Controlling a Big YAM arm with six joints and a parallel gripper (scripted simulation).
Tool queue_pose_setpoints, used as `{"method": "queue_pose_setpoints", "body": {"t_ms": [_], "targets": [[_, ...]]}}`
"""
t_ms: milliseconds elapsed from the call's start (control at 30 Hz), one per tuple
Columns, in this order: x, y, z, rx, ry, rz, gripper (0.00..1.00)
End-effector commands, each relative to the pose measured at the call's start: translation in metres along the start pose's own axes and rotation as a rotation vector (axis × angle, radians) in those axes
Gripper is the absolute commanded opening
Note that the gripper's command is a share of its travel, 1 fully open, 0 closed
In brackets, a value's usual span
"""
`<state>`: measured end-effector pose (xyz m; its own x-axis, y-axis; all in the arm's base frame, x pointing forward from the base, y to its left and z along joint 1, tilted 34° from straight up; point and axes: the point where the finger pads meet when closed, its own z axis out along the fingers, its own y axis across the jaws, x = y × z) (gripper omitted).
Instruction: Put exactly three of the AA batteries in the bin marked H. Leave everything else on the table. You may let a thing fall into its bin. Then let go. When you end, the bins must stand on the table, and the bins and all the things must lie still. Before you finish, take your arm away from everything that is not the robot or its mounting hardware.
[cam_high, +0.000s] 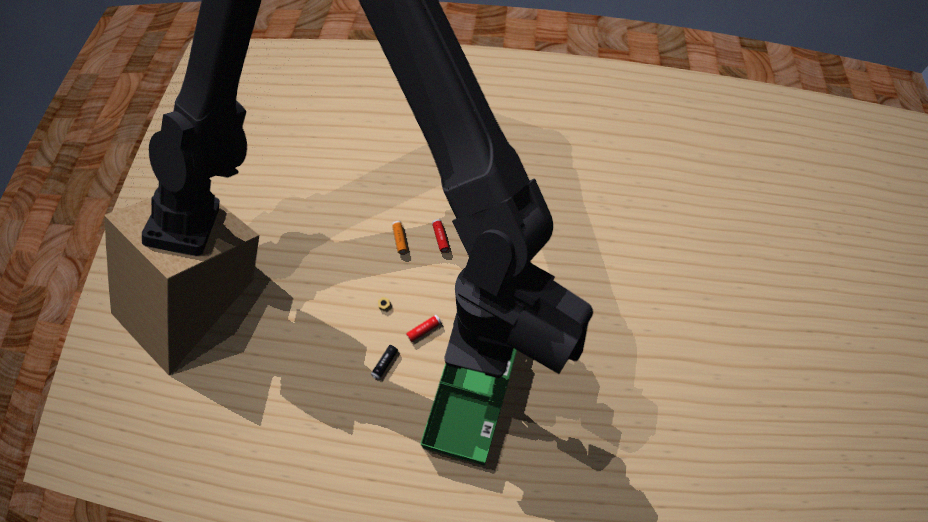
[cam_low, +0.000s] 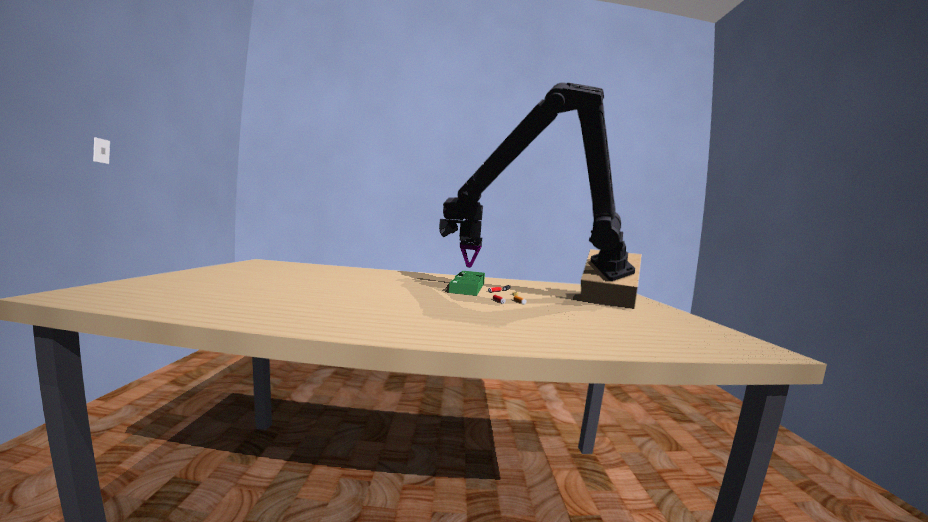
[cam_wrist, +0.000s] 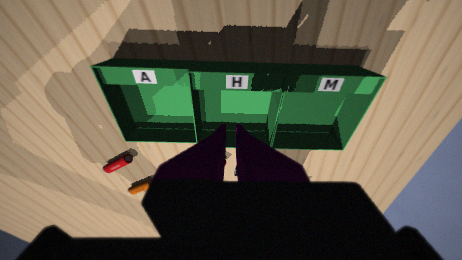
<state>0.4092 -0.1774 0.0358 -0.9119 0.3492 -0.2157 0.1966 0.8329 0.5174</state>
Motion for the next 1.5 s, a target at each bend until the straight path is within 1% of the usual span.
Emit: {"method": "queue_pose_setpoints", "body": {"t_ms": [0, 67, 133, 633, 700, 767, 800, 833, 1467], "targets": [[0.002, -0.002, 0.013, 0.003, 0.004, 0.027, 0.09], [0.002, -0.002, 0.018, 0.002, 0.004, 0.027, 0.09], [0.002, -0.002, 0.018, 0.002, 0.004, 0.027, 0.09], [0.003, -0.002, 0.058, 0.001, 0.005, 0.028, 0.09], [0.003, -0.002, 0.058, 0.001, 0.005, 0.028, 0.09], [0.0, -0.011, 0.051, 0.006, -0.011, 0.043, 0.09], [-0.002, -0.011, 0.051, 0.007, -0.014, 0.042, 0.09], [-0.009, -0.005, 0.044, 0.008, -0.024, 0.017, 0.09], [-0.01, -0.006, 0.043, 0.008, -0.025, 0.017, 0.09]]}}
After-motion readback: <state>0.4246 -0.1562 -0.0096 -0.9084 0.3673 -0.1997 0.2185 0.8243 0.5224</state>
